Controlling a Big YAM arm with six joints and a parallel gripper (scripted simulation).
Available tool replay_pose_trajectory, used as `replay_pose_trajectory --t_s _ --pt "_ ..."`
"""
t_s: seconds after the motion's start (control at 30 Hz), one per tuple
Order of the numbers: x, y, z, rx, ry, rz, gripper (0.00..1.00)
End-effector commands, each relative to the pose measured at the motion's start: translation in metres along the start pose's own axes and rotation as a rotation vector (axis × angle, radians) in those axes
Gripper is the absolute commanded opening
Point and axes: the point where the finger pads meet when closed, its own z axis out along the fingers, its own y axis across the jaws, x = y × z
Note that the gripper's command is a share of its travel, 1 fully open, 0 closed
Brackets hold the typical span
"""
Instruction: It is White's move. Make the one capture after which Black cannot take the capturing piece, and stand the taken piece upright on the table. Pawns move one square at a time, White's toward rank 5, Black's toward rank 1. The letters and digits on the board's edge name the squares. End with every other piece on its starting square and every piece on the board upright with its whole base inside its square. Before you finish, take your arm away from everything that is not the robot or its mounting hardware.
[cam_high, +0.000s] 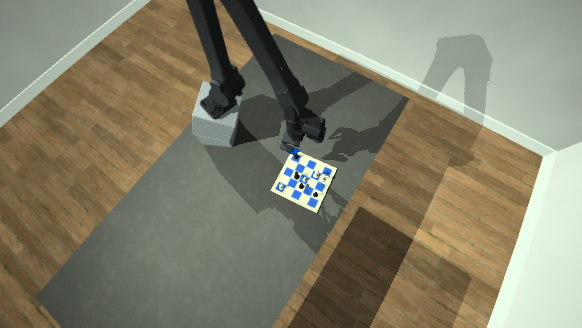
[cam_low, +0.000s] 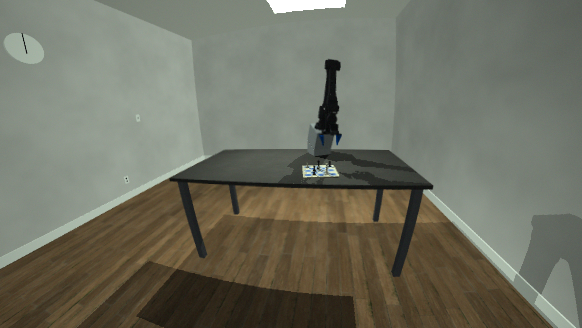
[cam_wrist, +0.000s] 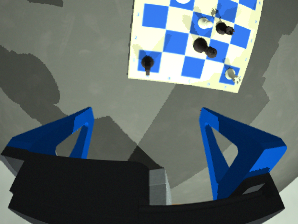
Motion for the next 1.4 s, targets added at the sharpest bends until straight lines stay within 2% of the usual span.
replay_pose_trajectory --t_s 0.0,0.07,0.13,0.17,0.2,0.23,0.3,1.37 --pt "-0.002 0.002 0.028 0.0 0.003 -0.001 1.0" --pt "-0.001 0.002 0.044 0.002 0.004 -0.002 1.0" --pt "-0.013 0.001 0.045 0.005 -0.016 -0.005 1.0" --pt "-0.014 -0.001 0.045 0.006 -0.017 0.0 0.36" --pt "-0.013 -0.004 0.045 0.01 -0.017 0.01 0.36" --pt "-0.019 -0.004 0.037 0.013 -0.044 0.007 0.36" --pt "-0.021 -0.004 0.036 0.013 -0.05 0.002 0.36" --pt "-0.02 -0.004 0.036 0.013 -0.045 0.002 0.36"
